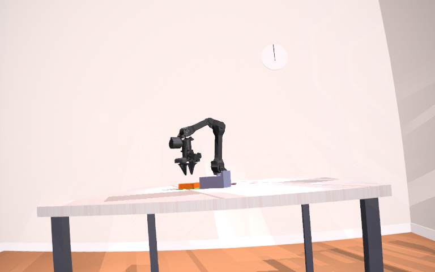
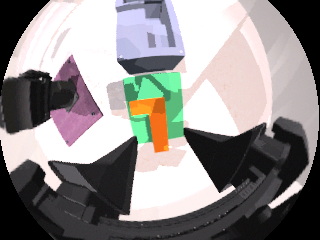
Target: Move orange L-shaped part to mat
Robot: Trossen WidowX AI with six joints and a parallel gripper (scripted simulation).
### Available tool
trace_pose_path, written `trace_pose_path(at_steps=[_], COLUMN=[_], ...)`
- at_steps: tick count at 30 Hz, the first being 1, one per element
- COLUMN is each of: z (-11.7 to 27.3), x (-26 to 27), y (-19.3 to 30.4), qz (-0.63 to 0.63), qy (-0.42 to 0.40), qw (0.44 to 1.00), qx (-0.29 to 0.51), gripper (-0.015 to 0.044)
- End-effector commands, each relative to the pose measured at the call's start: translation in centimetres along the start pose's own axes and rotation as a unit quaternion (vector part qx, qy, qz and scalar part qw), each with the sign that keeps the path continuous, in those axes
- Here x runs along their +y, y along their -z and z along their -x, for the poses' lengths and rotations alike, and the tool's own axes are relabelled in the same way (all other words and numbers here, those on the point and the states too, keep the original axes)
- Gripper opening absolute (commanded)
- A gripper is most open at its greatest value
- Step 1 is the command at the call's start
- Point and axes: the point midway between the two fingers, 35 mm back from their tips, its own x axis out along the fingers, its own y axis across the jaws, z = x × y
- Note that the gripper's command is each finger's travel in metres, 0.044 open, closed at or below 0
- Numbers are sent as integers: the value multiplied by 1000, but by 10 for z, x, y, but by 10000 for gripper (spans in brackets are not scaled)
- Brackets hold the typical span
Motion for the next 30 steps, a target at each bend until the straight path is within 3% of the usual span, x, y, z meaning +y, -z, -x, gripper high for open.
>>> trace_pose_path(at_steps=[1, 7, 30], z=[28, 81, 75], x=[-5, -1, -3], y=[2, 0, 1], qz=[0, 0, -3], qy=[7, 6, 12], qw=[1000, 1000, 1000], qx=[4, 4, 5], gripper=[394, 400, 400])
